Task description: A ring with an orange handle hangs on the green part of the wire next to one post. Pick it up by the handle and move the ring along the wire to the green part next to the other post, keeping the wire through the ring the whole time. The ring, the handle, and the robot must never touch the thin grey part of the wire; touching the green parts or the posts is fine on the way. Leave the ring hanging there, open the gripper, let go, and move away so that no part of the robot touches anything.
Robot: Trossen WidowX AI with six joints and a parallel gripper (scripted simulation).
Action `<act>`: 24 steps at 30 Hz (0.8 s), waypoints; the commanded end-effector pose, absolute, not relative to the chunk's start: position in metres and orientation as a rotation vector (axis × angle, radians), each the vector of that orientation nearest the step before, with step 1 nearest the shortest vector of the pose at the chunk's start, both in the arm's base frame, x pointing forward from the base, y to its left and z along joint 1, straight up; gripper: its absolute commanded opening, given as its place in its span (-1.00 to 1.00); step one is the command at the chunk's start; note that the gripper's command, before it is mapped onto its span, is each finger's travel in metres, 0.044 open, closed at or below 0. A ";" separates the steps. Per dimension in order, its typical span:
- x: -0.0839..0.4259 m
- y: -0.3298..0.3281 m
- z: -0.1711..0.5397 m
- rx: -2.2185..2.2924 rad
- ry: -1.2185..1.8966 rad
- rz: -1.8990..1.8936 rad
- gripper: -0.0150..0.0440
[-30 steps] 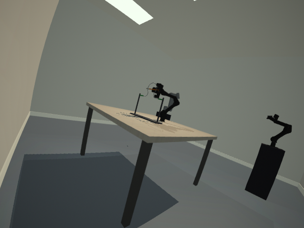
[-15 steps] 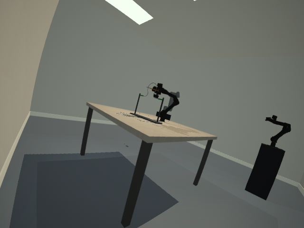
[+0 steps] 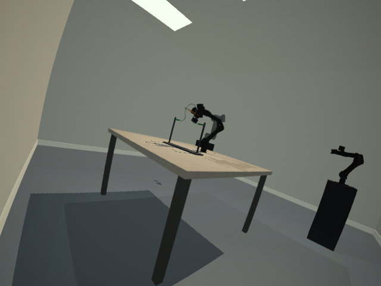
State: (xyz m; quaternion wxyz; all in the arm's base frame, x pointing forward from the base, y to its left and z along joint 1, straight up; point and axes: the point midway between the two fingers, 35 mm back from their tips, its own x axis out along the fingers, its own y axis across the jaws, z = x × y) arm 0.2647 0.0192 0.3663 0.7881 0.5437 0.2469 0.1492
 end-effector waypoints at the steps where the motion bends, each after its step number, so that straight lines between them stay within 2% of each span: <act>1: 0.266 0.018 0.365 1.113 0.536 0.301 -1.00; 24: 0.266 0.013 0.356 0.798 0.550 0.192 -1.00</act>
